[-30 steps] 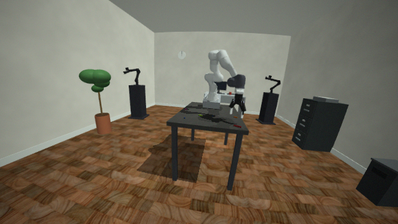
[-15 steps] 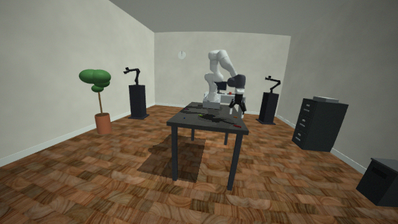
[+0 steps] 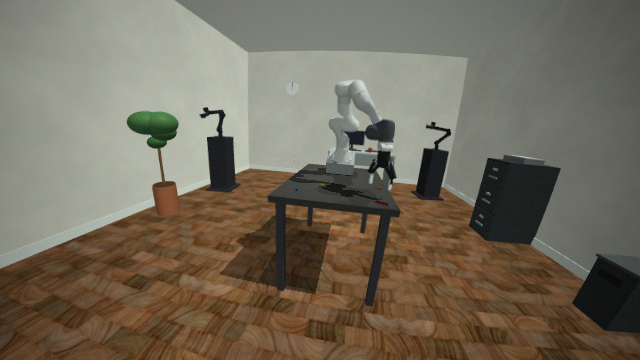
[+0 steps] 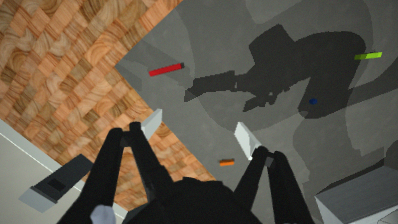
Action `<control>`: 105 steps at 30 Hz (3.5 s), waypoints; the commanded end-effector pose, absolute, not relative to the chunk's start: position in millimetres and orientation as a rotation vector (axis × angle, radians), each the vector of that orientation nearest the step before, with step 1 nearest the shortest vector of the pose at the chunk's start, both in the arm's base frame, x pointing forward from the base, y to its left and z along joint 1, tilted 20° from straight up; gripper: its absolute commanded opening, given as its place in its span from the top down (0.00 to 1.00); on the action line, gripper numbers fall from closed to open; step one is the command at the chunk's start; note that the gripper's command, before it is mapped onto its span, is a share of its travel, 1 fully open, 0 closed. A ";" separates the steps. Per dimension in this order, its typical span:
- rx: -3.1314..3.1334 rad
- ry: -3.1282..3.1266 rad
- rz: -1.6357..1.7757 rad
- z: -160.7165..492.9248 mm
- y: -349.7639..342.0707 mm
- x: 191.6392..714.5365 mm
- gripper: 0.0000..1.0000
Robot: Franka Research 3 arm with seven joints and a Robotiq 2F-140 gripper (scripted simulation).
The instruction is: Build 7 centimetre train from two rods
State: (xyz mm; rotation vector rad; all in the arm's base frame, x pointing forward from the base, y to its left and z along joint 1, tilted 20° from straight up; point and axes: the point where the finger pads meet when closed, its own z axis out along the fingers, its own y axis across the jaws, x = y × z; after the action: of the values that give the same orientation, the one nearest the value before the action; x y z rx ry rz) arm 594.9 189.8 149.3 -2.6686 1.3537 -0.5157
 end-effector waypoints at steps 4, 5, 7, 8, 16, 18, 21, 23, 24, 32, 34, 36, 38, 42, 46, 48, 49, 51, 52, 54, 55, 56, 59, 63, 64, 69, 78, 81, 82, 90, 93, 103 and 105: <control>-2.675 1.348 -0.512 148.8 189.7 594.7 0.00; -2.675 1.348 -0.512 148.8 189.7 594.7 0.00; -2.675 1.348 -0.512 148.8 189.7 594.7 0.00; -2.675 1.348 -0.512 148.8 189.7 594.7 0.00; -2.675 1.348 -0.512 148.8 189.7 594.7 0.00; -2.675 1.348 -0.512 148.8 189.7 594.7 0.00; -2.675 1.348 -0.512 148.8 189.7 594.7 0.00; -2.675 1.348 -0.512 148.8 189.7 594.7 0.00; -2.675 1.348 -0.512 148.8 189.7 594.7 0.00; -2.675 1.348 -0.512 148.8 189.7 594.7 0.00; -2.675 1.348 -0.512 148.8 189.7 594.7 0.00; -2.675 1.348 -0.512 148.8 189.7 594.7 0.00; -2.675 1.348 -0.512 148.8 189.7 594.7 0.00; -2.675 1.348 -0.512 148.8 189.7 594.7 0.00; -2.675 1.348 -0.512 148.8 189.7 594.7 0.00; -2.675 1.348 -0.512 148.8 189.7 594.7 0.00; -2.675 1.348 -0.512 148.8 189.7 594.7 0.00; -2.675 1.347 -0.512 148.8 189.7 594.7 0.00; -2.678 1.343 -0.512 148.7 189.7 594.6 0.00; -2.685 1.333 -0.513 148.6 189.7 594.5 0.00; -2.685 1.333 -0.513 148.6 189.7 594.5 0.00; -2.697 1.314 -0.515 148.4 189.8 594.1 0.00; -2.776 1.183 -0.526 147.2 190.1 591.7 0.00; -2.861 1.023 -0.537 145.8 190.4 588.9 0.00; -2.873 0.997 -0.539 145.6 190.5 588.5 0.00; -2.930 0.873 -0.545 144.7 190.7 586.4 0.00; -3.011 0.666 -0.554 143.2 191.1 583.0 0.00; -3.035 0.594 -0.556 142.7 191.3 581.9 0.00; -3.043 0.570 -0.556 142.5 191.3 581.5 0.00; -3.095 0.382 -0.560 141.3 191.7 578.6 0.00; -3.112 0.310 -0.560 140.8 191.8 577.5 0.00; -3.157 0.059 -0.560 139.3 192.3 573.7 0.00; -3.161 0.034 -0.560 139.2 192.3 573.3 0.00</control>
State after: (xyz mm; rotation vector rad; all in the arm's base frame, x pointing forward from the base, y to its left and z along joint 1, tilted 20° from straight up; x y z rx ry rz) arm 573.5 192.0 138.4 -3.1379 0.2513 -0.5774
